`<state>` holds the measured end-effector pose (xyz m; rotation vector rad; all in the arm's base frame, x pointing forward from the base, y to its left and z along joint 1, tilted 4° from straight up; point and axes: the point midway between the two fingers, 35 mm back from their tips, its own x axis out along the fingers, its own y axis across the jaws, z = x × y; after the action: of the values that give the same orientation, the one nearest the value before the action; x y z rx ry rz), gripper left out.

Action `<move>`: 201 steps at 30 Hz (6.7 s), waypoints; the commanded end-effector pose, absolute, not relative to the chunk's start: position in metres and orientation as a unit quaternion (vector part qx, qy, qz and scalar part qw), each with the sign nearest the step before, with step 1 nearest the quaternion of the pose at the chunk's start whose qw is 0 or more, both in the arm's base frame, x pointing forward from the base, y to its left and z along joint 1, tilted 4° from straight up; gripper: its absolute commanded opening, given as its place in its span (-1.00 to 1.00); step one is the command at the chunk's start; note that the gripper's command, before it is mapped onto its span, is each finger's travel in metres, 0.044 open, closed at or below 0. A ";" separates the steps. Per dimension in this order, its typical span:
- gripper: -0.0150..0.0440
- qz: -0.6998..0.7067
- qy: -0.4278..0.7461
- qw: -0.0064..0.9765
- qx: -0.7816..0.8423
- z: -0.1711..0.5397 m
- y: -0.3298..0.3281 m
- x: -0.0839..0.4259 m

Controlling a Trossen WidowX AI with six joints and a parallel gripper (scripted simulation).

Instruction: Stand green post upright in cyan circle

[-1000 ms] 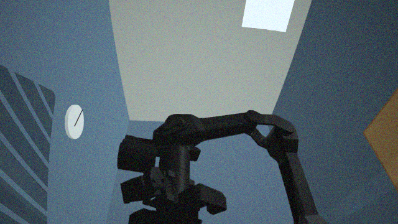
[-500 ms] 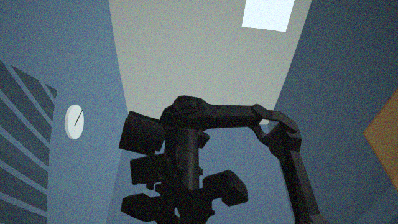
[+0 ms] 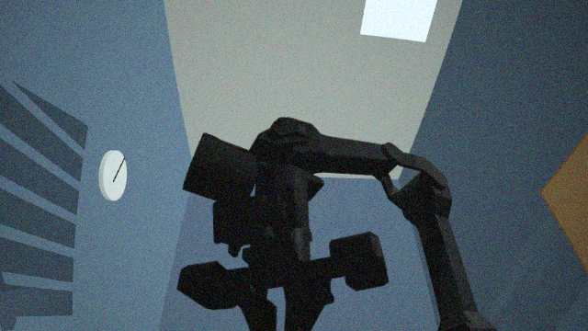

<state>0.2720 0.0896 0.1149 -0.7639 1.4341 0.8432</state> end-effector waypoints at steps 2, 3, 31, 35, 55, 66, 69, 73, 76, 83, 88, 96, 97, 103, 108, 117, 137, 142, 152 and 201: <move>-0.42 0.371 0.614 0.618 -0.322 0.111 0.091 0.273; -0.42 0.372 0.612 0.621 -0.319 0.110 0.091 0.274; -0.42 0.387 0.565 0.687 -0.242 0.091 0.095 0.290; -0.42 0.390 0.557 0.696 -0.232 0.089 0.096 0.292; -0.42 0.400 0.515 0.736 -0.183 0.080 0.096 0.302; -0.42 0.405 0.489 0.756 -0.158 0.077 0.095 0.306; -0.42 0.407 0.482 0.761 -0.151 0.076 0.094 0.307; -0.42 0.409 0.472 0.768 -0.143 0.075 0.094 0.309; -0.42 0.410 0.465 0.773 -0.136 0.075 0.093 0.309; -0.42 0.414 0.447 0.784 -0.122 0.074 0.092 0.311; -0.42 0.416 0.434 0.791 -0.113 0.073 0.091 0.313; -0.42 0.420 0.413 0.802 -0.098 0.073 0.090 0.314; -0.42 0.421 0.410 0.803 -0.096 0.073 0.090 0.314; -0.42 0.424 0.394 0.811 -0.086 0.073 0.088 0.315; -0.42 0.427 0.380 0.817 -0.078 0.073 0.087 0.315; -0.42 0.431 0.355 0.827 -0.065 0.074 0.085 0.315; -0.42 0.442 0.298 0.845 -0.039 0.077 0.079 0.312; -0.42 0.445 0.283 0.849 -0.034 0.078 0.077 0.311; -0.42 0.451 0.254 0.855 -0.024 0.080 0.074 0.307; -0.42 0.483 0.115 0.868 -0.002 0.095 0.062 0.274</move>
<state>0.2791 0.0616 0.0947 -0.0130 0.2549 1.0056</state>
